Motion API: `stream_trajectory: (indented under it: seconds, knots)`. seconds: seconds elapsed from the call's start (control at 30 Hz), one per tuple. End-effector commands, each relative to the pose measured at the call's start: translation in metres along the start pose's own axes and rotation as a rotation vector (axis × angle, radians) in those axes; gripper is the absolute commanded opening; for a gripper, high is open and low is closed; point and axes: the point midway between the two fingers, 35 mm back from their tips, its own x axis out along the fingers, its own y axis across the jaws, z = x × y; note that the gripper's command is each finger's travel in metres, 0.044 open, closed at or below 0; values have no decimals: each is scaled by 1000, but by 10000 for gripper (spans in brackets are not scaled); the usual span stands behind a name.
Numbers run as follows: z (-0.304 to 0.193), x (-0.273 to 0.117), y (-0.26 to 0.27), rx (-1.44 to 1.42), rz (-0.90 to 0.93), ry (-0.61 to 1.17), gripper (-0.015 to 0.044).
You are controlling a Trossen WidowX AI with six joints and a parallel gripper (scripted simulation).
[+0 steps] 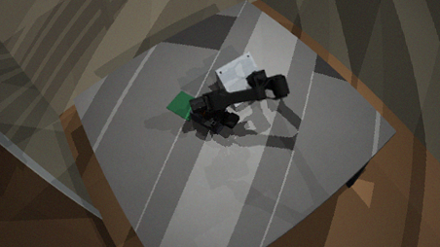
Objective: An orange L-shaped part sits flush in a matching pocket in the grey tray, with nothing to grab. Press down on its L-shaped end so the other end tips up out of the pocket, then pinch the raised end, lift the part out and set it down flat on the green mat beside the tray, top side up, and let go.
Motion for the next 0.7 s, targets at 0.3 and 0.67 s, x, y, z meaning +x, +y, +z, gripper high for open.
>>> stream_trajectory:
  seconds: [0.3, 0.67]
  knots:
    - [0, -3, 3, 2, 0, 1, 180]
    - [0, -24, 8, 9, -5, 4, 180]
